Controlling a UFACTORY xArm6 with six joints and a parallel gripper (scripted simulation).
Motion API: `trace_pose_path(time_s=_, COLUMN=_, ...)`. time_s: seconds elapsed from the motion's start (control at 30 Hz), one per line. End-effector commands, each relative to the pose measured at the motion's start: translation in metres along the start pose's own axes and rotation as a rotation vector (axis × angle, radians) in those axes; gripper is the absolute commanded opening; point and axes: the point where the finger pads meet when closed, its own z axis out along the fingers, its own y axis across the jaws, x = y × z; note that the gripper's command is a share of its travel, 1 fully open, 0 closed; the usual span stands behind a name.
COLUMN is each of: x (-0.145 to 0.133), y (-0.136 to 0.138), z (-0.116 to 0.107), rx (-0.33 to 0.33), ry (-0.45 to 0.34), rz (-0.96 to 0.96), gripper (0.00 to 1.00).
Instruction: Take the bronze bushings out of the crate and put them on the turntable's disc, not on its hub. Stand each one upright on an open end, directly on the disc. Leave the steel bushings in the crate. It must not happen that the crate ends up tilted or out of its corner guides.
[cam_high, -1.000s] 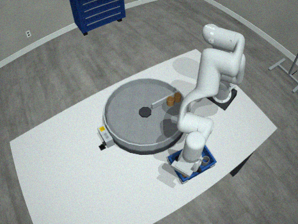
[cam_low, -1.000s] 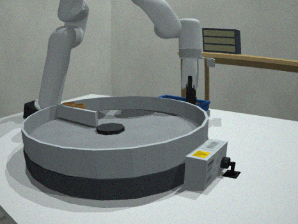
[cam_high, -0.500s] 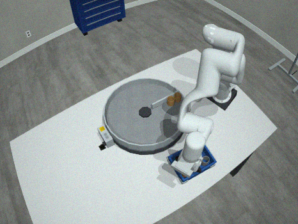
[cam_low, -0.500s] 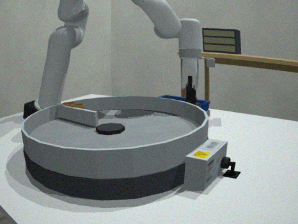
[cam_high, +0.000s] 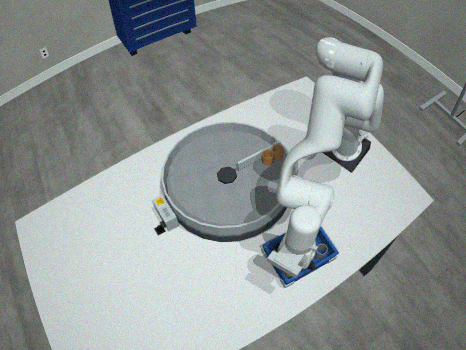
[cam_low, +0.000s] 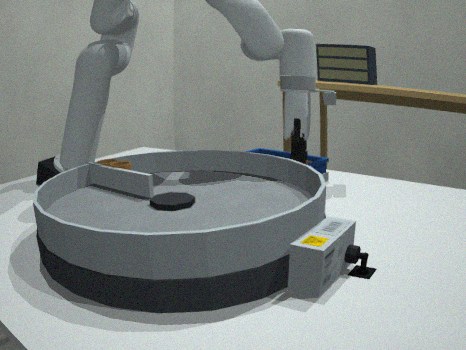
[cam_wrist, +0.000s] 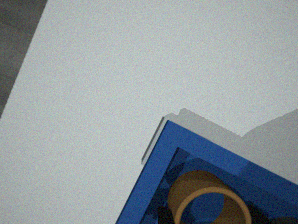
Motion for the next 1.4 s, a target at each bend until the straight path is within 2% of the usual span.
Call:
trace_pose_path(time_s=0.0, x=0.001, y=0.0, z=-0.001, rx=0.001, ry=0.004, rz=0.0, gripper=0.0)
trace_pose_path(time_s=0.2, x=0.001, y=0.0, z=-0.005, rx=0.001, ry=0.004, rz=0.0, gripper=0.0)
trace_pose_path(time_s=0.5, x=0.001, y=0.0, z=-0.024, rx=0.001, ry=0.004, rz=0.0, gripper=0.0)
trace_pose_path(time_s=1.0, x=0.001, y=0.0, z=-0.092, rx=0.001, ry=0.004, rz=0.0, gripper=0.0)
trace_pose_path(time_s=1.37, x=0.001, y=0.0, z=-0.115, rx=0.001, ry=0.004, rz=0.0, gripper=0.0)
